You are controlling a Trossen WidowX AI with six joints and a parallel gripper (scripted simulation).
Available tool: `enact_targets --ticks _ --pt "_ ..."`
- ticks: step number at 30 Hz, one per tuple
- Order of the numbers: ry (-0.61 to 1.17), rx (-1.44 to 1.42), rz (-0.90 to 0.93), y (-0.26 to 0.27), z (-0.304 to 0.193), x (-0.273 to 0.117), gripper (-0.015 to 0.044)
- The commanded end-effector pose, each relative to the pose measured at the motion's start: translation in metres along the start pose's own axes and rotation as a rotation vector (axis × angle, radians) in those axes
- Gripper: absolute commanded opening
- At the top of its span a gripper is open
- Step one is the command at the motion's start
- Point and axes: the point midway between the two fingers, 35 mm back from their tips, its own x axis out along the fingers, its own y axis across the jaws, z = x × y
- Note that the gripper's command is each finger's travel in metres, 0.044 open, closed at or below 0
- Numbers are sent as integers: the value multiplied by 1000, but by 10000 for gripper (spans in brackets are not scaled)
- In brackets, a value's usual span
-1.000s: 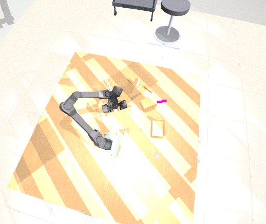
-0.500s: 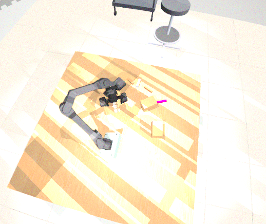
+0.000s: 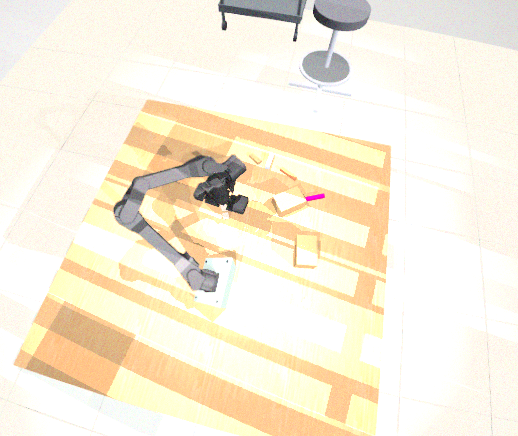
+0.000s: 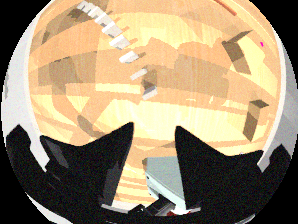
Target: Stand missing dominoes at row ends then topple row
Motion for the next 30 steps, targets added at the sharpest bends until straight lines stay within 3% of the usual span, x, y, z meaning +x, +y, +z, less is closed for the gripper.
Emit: enact_targets --ticks 1,5,8,30 --pt "-3 484 4 -6 -11 19 99" --pt "-2 857 6 -11 -20 34 0" --pt "-1 992 7 -12 -24 39 0" --pt "-1 992 7 -12 -24 39 0"
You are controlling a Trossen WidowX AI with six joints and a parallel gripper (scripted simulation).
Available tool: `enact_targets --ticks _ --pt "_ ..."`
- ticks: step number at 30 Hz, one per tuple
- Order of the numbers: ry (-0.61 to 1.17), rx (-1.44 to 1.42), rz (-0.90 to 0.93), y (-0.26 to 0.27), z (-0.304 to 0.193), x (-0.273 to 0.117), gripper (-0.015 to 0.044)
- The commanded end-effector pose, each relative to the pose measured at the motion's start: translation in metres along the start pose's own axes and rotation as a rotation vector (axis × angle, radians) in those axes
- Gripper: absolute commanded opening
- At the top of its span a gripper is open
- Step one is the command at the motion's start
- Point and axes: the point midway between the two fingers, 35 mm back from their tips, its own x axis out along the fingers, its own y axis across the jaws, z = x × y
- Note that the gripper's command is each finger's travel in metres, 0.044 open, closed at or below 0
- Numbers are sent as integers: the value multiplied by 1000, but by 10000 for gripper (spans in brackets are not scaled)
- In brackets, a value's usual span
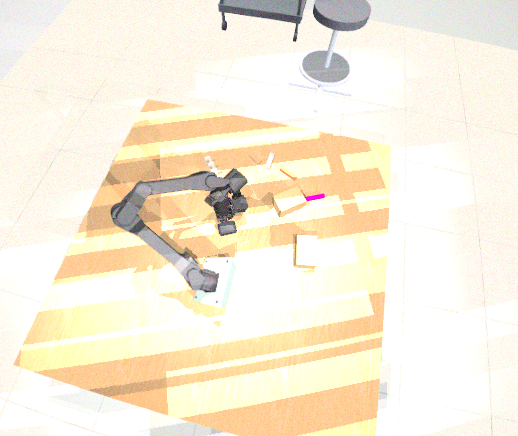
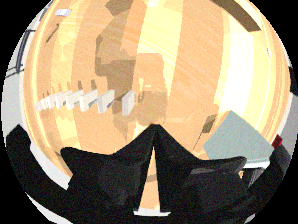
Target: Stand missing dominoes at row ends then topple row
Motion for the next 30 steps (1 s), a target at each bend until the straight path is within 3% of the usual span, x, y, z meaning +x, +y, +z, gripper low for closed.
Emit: enact_targets --ticks 1,30 --pt "1 2 6 1 0 0 0" --pt "0 2 5 1 0 3 0"
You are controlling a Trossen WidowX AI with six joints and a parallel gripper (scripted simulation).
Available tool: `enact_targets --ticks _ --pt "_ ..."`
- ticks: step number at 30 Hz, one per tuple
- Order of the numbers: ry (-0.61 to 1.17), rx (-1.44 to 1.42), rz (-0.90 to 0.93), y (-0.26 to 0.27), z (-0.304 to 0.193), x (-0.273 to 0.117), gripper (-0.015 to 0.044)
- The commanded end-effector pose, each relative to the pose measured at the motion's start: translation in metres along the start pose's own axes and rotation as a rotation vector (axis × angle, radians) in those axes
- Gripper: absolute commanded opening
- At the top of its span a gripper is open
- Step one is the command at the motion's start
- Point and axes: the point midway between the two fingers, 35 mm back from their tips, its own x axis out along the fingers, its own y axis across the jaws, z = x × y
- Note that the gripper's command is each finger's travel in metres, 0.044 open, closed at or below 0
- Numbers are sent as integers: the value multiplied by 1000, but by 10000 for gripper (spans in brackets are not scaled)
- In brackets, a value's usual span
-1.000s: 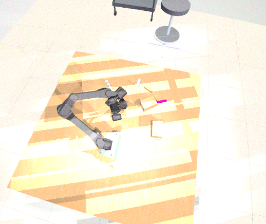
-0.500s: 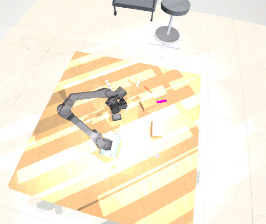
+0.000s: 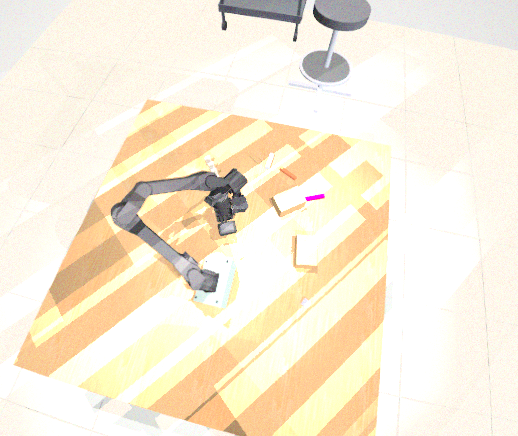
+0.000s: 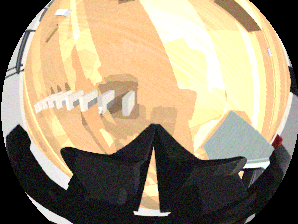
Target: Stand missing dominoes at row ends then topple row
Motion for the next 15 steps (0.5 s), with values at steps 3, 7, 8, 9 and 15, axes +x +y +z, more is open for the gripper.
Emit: enact_targets --ticks 3,7,8,9,15 --pt "-2 2 4 3 3 41 0" --pt "5 1 7 1 -1 80 0" --pt "5 1 7 1 -1 80 0" --pt "5 1 7 1 -1 80 0" --pt "5 1 7 9 0 80 0"
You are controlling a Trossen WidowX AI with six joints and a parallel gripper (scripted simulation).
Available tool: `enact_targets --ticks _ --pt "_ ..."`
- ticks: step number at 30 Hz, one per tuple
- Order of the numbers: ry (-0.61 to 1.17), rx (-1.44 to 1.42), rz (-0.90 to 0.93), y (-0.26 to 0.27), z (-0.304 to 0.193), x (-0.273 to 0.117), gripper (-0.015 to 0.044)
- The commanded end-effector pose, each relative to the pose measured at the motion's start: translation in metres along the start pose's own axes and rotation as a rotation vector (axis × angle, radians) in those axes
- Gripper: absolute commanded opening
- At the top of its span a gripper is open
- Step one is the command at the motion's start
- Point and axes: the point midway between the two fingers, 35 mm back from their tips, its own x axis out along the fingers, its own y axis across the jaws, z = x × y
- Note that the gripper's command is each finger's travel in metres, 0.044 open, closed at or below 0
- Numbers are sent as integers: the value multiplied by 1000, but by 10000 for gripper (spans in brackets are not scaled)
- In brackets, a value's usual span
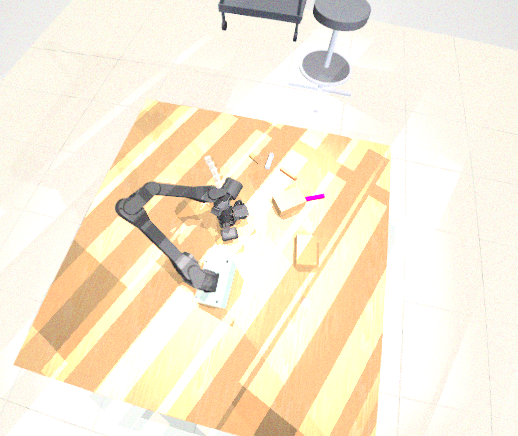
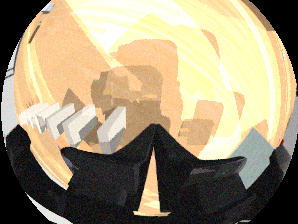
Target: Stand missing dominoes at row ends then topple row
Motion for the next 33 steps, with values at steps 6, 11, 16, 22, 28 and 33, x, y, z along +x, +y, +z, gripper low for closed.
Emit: enact_targets --ticks 6,11,16,22,28,33 --pt "2 0 5 15 1 1 0" --pt "2 -1 6 23 1 1 0" --pt "2 -1 6 32 0 1 0" --pt "-9 -2 9 33 5 -14 0" --pt "-3 -2 8 54 1 -52 0" --pt "1 -2 6 59 -2 -60 0"
